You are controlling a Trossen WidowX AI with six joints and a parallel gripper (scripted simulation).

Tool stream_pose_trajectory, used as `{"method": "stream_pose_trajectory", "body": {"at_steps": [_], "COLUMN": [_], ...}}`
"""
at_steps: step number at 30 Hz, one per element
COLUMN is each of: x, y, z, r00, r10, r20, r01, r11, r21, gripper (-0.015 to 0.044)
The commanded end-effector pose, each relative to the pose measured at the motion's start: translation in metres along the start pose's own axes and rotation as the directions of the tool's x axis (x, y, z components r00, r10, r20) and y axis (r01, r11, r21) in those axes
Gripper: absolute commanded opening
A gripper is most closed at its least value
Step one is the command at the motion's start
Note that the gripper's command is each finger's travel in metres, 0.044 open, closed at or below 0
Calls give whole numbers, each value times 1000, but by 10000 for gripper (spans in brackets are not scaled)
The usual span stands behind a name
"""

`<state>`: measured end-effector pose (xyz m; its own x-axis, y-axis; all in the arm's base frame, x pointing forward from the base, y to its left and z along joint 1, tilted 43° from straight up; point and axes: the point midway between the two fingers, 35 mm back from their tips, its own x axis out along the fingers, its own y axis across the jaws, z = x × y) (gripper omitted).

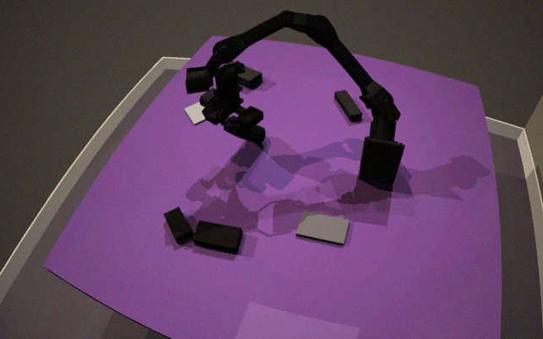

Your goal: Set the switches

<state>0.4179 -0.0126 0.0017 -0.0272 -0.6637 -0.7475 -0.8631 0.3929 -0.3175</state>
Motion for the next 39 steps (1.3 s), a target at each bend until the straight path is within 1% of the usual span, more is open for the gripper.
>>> {"method": "stream_pose_trajectory", "body": {"at_steps": [1, 39], "x": [11, 33], "y": [2, 2], "z": [1, 21], "r00": [1000, 1000], "r10": [17, 16], "r20": [-18, -18], "r01": [-17, -16], "r11": [1000, 1000], "r21": [1, 2], "gripper": [338, 338]}}
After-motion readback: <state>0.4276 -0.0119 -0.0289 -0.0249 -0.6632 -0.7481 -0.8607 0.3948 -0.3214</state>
